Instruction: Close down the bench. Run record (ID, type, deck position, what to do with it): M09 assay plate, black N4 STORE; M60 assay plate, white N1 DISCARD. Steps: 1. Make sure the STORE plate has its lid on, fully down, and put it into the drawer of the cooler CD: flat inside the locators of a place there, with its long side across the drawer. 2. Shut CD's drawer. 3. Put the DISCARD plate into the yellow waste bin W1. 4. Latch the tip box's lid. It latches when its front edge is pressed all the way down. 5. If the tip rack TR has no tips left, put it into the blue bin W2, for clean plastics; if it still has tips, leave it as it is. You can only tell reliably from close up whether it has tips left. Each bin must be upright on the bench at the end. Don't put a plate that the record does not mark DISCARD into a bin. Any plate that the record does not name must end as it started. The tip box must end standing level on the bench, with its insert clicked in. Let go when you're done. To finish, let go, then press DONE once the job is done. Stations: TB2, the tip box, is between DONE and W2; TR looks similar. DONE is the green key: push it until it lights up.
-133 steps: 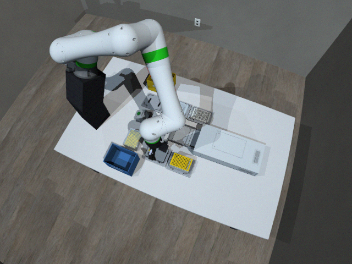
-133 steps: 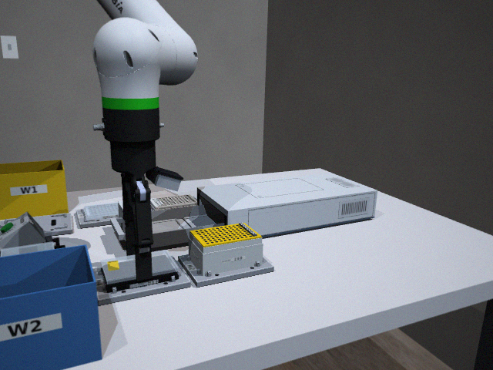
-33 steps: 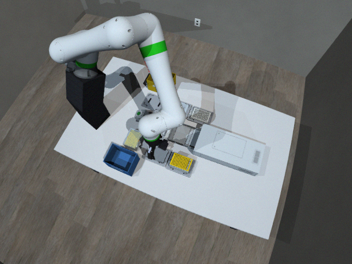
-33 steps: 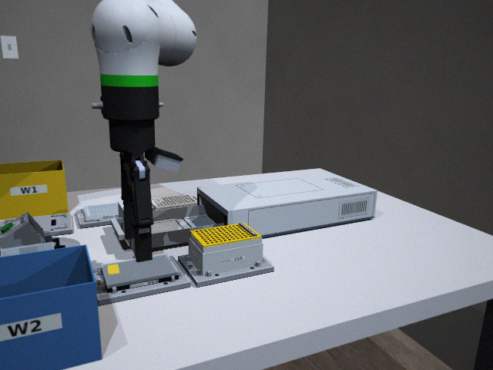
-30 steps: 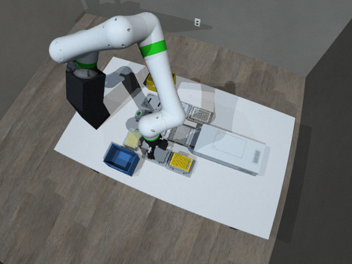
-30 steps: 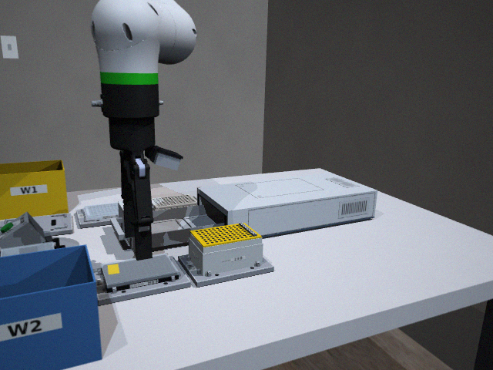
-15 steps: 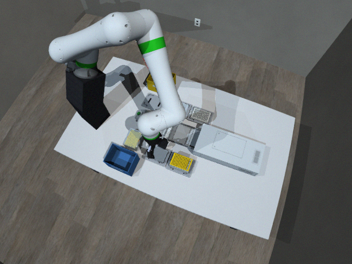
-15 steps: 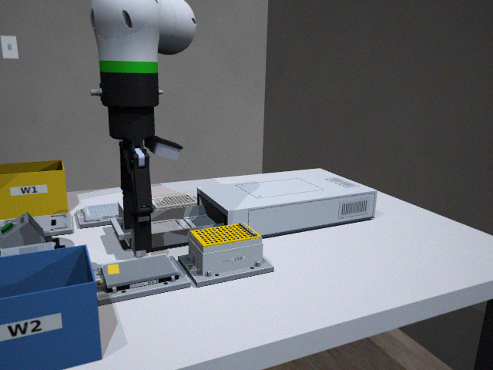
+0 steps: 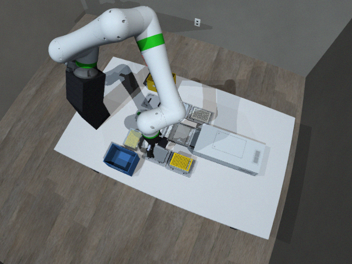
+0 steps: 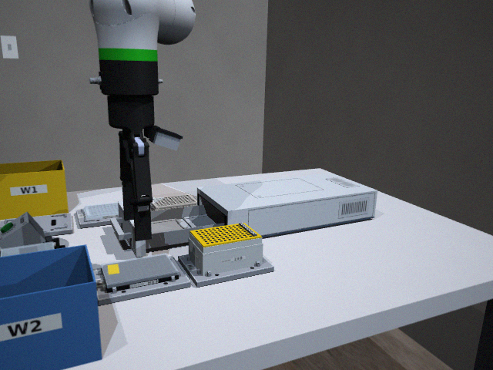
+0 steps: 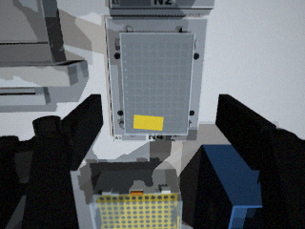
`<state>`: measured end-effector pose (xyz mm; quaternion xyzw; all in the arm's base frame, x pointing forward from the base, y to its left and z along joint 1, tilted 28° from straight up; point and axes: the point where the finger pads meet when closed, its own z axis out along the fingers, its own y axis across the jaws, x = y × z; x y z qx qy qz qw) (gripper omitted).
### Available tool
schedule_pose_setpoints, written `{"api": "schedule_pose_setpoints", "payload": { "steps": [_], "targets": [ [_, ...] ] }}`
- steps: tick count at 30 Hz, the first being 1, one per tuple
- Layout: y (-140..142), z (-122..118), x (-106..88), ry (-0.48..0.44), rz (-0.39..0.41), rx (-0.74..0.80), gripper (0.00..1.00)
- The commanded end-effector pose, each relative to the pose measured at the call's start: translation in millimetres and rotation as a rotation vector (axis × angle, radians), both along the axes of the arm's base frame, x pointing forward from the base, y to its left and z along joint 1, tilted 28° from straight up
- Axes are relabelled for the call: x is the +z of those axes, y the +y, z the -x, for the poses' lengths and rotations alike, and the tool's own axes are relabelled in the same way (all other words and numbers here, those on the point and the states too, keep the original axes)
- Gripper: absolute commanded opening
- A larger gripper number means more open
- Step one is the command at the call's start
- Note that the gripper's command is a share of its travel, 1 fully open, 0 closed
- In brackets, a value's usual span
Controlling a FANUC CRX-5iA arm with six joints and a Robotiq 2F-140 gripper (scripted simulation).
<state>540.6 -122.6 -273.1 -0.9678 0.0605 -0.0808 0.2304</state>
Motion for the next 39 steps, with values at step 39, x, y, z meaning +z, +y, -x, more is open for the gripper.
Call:
{"api": "schedule_pose_setpoints", "payload": {
  "steps": [39],
  "targets": [
    [-18.3, 7.0, 36.3, -0.001, 0.001, 0.000, 0.70]
  ]
}}
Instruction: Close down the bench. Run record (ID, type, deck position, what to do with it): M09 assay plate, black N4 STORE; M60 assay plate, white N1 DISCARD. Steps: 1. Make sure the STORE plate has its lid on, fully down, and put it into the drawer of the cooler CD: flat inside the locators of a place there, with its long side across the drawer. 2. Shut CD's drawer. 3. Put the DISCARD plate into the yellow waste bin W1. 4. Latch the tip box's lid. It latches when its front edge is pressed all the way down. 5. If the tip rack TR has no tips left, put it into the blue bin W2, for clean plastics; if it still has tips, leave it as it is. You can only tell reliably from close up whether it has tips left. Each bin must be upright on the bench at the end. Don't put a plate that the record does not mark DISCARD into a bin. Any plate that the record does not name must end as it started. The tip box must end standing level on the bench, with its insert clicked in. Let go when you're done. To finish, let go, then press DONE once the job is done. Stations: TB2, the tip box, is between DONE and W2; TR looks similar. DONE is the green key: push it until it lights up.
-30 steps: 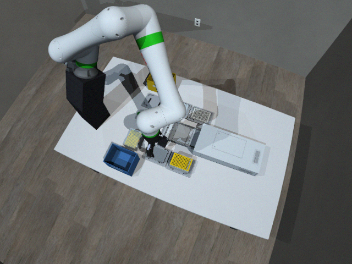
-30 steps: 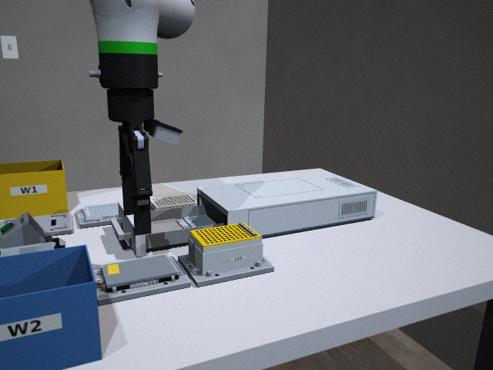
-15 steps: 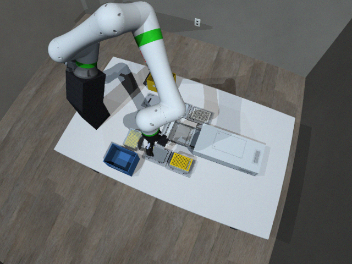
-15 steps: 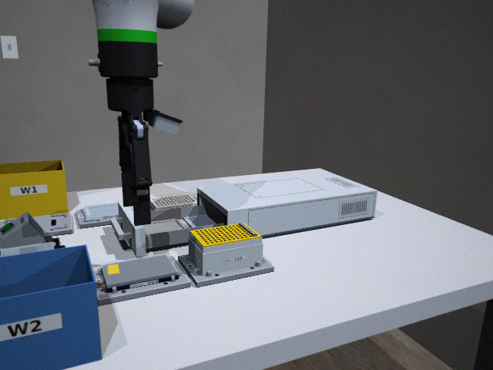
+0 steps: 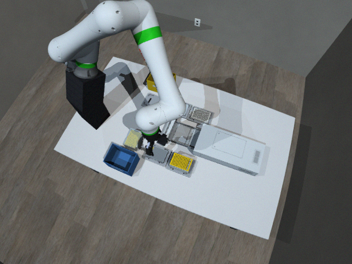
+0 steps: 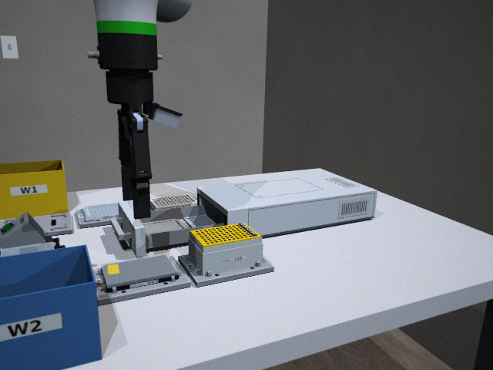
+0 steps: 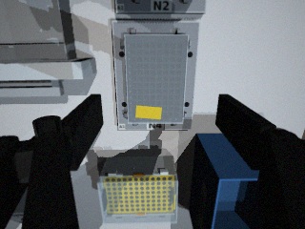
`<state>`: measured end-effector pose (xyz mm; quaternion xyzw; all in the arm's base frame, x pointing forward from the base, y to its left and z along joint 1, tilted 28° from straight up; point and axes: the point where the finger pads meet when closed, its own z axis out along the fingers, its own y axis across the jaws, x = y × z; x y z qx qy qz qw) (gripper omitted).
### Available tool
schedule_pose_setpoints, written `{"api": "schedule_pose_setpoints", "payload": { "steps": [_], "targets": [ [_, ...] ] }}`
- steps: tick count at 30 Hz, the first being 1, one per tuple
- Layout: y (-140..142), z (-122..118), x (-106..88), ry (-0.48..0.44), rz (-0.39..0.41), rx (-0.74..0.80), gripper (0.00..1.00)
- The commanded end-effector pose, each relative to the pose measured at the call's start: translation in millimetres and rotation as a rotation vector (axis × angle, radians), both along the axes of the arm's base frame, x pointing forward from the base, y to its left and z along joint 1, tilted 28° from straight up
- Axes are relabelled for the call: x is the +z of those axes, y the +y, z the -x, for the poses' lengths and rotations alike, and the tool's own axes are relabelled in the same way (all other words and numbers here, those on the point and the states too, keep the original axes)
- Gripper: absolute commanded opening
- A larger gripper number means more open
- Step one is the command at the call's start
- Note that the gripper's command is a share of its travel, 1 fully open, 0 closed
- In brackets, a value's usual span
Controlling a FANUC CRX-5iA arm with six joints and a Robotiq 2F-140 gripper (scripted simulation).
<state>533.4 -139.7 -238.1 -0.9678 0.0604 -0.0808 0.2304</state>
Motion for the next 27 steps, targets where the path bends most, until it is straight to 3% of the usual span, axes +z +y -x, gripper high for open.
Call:
{"api": "schedule_pose_setpoints", "payload": {
  "steps": [1, 27],
  "targets": [
    [-1.2, -0.3, 1.4, -0.001, 0.001, 0.000, 0.70],
    [9.9, -4.9, -20.8, -0.001, 0.001, 0.000, 0.70]
  ]
}}
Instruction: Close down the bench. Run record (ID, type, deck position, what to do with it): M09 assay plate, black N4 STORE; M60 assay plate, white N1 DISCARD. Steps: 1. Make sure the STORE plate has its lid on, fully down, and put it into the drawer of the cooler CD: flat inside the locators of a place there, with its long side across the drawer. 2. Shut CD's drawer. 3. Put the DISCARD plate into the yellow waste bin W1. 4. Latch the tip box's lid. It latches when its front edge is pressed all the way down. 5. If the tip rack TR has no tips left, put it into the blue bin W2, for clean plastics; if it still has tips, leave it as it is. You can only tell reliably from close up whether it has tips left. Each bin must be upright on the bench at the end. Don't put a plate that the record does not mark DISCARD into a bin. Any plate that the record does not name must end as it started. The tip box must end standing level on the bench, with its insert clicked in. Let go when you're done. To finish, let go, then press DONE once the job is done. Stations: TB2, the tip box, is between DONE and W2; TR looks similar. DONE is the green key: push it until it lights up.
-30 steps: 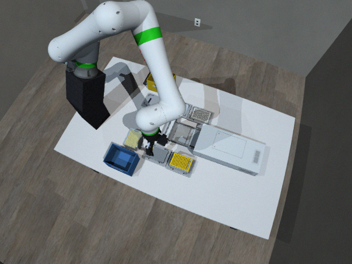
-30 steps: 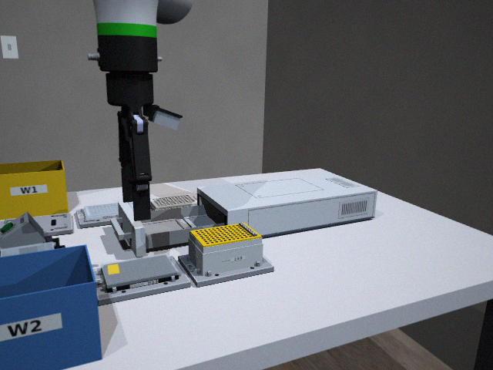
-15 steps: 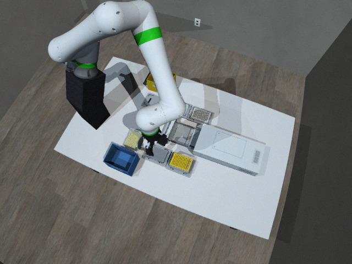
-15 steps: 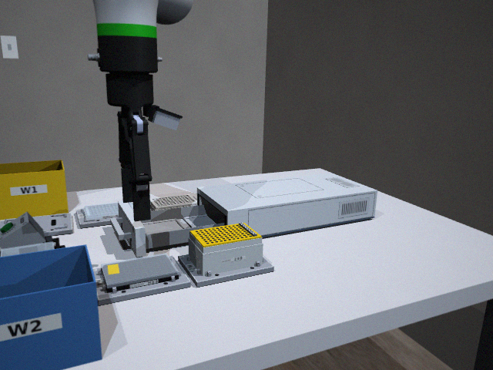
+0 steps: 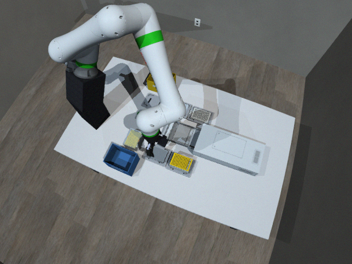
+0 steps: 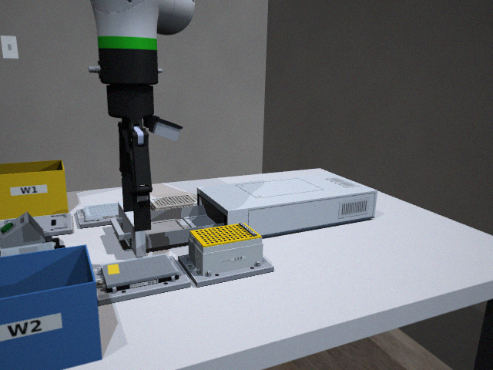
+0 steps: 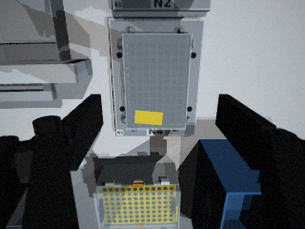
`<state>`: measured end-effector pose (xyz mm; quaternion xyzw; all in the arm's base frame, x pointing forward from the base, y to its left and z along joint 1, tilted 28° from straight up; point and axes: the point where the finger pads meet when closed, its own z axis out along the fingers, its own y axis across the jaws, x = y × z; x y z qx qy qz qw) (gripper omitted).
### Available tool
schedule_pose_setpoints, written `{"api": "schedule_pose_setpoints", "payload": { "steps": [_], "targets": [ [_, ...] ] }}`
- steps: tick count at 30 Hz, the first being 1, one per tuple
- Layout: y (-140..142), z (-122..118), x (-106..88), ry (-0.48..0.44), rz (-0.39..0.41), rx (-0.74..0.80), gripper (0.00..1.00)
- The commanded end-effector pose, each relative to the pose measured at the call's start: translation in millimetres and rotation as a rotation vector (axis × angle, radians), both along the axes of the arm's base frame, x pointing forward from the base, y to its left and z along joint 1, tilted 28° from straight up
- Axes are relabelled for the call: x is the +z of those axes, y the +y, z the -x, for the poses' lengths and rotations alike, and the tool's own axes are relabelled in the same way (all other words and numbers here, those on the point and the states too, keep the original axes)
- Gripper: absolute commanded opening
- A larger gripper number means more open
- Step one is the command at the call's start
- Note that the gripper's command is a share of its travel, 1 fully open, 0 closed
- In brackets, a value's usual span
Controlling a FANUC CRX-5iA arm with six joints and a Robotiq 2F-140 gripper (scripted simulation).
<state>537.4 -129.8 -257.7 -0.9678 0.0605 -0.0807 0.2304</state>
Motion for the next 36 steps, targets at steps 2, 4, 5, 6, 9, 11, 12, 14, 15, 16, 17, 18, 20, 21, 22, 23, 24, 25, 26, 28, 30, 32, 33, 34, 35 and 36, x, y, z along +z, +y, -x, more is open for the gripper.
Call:
{"api": "schedule_pose_setpoints", "payload": {
  "steps": [2, 4, 5, 6, 9, 11, 12, 14, 15, 16, 17, 18, 20, 21, 22, 23, 24, 25, 26, 28, 30, 32, 33, 34, 35, 36],
  "targets": [
    [0.6, -1.2, -2.4, -0.001, 0.001, 0.000, 0.70],
    [1.8, -1.7, -4.8, -0.001, 0.001, 0.000, 0.70],
    [2.4, -2.0, -5.9, -0.001, 0.001, 0.000, 0.70],
    [2.9, -2.2, -7.1, -0.001, 0.001, 0.000, 0.70],
    [4.7, -3.0, -10.6, -0.001, 0.001, 0.000, 0.70],
    [5.8, -3.4, -13.0, -0.001, 0.001, 0.000, 0.70],
    [6.4, -3.7, -14.1, -0.001, 0.001, 0.000, 0.70],
    [7.6, -4.2, -16.5, -0.001, 0.001, 0.000, 0.70],
    [8.2, -4.4, -17.7, -0.001, 0.001, 0.000, 0.70],
    [8.8, -4.7, -18.8, -0.001, 0.001, 0.000, 0.70],
    [8.8, -4.7, -18.8, -0.001, 0.001, 0.000, 0.70],
    [8.8, -4.7, -18.8, -0.001, 0.001, 0.000, 0.70],
    [9.9, -5.2, -21.2, -0.001, 0.001, 0.000, 0.70],
    [10.5, -5.4, -22.4, -0.001, 0.001, 0.000, 0.70],
    [11.1, -5.7, -23.5, -0.001, 0.001, 0.000, 0.70],
    [11.7, -5.9, -24.7, -0.001, 0.001, 0.000, 0.70],
    [12.2, -6.2, -25.9, -0.001, 0.001, 0.000, 0.70],
    [12.8, -6.4, -27.1, -0.001, 0.001, 0.000, 0.70],
    [13.4, -6.7, -28.2, -0.001, 0.001, 0.000, 0.70],
    [14.6, -7.2, -30.6, -0.001, 0.001, 0.000, 0.70],
    [15.7, -7.6, -32.9, -0.001, 0.001, 0.000, 0.70],
    [16.9, -8.1, -35.3, -0.001, 0.001, 0.000, 0.70],
    [17.5, -8.4, -36.5, -0.001, 0.001, 0.000, 0.70],
    [17.5, -8.4, -36.5, -0.001, 0.001, 0.000, 0.70],
    [17.5, -8.4, -36.5, -0.001, 0.001, 0.000, 0.70],
    [18.1, -8.7, -37.7, -0.001, 0.001, 0.000, 0.70]
  ]
}}
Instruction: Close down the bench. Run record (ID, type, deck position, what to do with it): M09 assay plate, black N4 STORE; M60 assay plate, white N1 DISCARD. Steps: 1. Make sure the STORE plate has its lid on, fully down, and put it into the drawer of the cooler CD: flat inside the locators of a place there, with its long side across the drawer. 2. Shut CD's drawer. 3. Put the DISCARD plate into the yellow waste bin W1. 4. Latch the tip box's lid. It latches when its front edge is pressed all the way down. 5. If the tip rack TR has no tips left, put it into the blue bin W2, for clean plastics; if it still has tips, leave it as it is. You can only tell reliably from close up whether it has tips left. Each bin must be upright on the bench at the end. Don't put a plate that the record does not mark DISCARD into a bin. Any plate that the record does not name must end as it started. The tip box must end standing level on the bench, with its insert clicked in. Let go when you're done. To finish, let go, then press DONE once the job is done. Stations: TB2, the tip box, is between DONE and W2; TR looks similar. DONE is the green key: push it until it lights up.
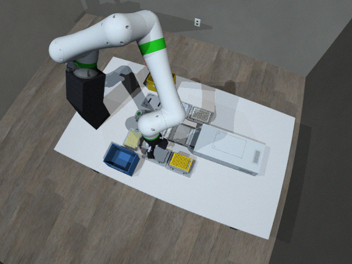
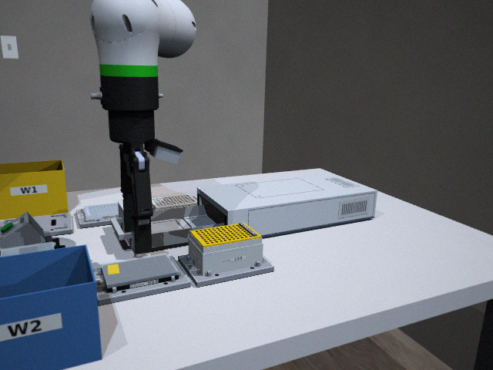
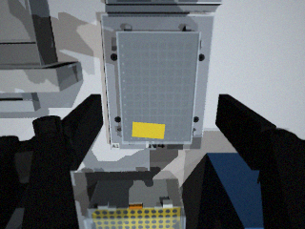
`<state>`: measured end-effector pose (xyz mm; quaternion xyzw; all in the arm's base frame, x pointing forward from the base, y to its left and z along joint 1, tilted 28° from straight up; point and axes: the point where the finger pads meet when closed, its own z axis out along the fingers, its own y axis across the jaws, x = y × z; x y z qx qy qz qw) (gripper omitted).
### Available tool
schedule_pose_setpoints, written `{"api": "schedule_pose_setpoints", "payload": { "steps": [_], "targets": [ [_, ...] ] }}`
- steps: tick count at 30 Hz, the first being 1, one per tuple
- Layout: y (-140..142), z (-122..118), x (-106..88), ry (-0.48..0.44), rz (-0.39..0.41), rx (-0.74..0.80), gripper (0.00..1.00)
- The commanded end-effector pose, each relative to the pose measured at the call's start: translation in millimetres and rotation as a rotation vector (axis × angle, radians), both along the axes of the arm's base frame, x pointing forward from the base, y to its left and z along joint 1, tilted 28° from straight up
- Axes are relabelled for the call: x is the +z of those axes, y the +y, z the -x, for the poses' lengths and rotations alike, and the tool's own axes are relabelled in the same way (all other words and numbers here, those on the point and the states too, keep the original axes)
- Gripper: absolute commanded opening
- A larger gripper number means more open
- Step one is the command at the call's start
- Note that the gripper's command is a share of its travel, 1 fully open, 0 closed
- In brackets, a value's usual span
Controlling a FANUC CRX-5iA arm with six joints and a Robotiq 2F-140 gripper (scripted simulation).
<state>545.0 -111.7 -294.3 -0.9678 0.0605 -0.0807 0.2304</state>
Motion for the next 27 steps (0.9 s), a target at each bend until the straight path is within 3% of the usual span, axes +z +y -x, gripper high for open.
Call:
{"api": "schedule_pose_setpoints", "payload": {
  "steps": [1, 27],
  "targets": [
    [0.5, -1.3, -2.3, -0.001, 0.001, 0.000, 0.70],
    [14.5, -7.2, -30.4, -0.001, 0.001, 0.000, 0.70]
  ]
}}
